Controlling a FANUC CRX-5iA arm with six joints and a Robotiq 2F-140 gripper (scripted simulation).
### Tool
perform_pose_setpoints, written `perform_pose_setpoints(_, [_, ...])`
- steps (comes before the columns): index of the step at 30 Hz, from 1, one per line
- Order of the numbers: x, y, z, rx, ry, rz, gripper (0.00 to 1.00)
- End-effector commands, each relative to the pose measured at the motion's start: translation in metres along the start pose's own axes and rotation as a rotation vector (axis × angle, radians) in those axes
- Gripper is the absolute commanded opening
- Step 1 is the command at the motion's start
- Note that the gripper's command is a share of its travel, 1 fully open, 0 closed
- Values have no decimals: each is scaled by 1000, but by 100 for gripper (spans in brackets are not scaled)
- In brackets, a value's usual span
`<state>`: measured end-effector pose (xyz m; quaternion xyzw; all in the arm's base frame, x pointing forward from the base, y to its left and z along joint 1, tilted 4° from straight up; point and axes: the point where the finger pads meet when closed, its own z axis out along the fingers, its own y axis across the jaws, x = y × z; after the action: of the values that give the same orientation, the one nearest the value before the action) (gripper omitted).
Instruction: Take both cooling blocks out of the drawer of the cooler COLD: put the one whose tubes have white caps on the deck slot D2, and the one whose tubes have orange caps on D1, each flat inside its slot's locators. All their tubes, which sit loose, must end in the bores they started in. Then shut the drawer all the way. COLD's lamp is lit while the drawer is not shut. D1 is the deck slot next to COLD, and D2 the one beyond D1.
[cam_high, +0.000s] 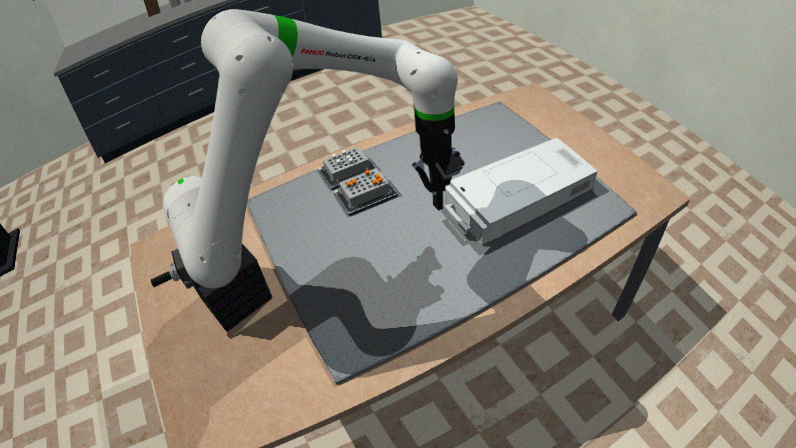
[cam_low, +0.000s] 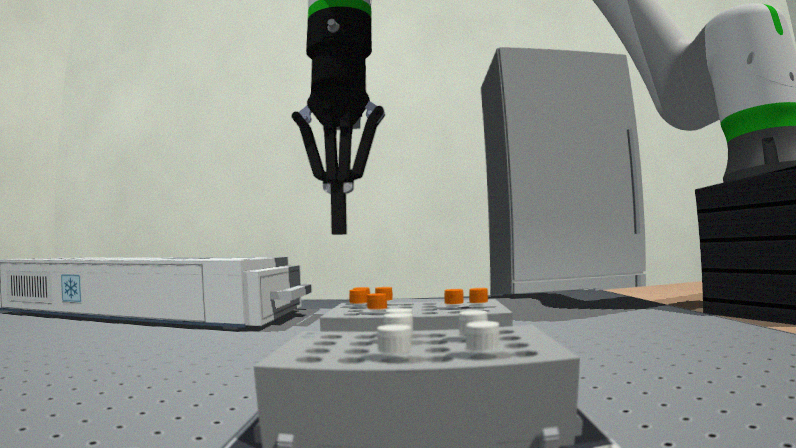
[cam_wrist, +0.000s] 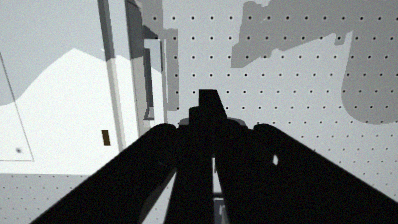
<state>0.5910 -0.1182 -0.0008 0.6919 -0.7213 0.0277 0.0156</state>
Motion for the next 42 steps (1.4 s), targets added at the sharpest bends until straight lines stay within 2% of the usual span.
perform_pose_setpoints(1, [0,-1,-5,2,0,0,10])
perform_pose_setpoints(6, [0,-1,-11,2,0,0,10])
perform_pose_setpoints(25, [0,-1,-12,2,0,0,10])
perform_pose_setpoints(26, [0,3,-14,2,0,0,35])
perform_pose_setpoints(40, [0,55,-35,2,0,0,35])
perform_pose_setpoints(42, [0,55,-35,2,0,0,35])
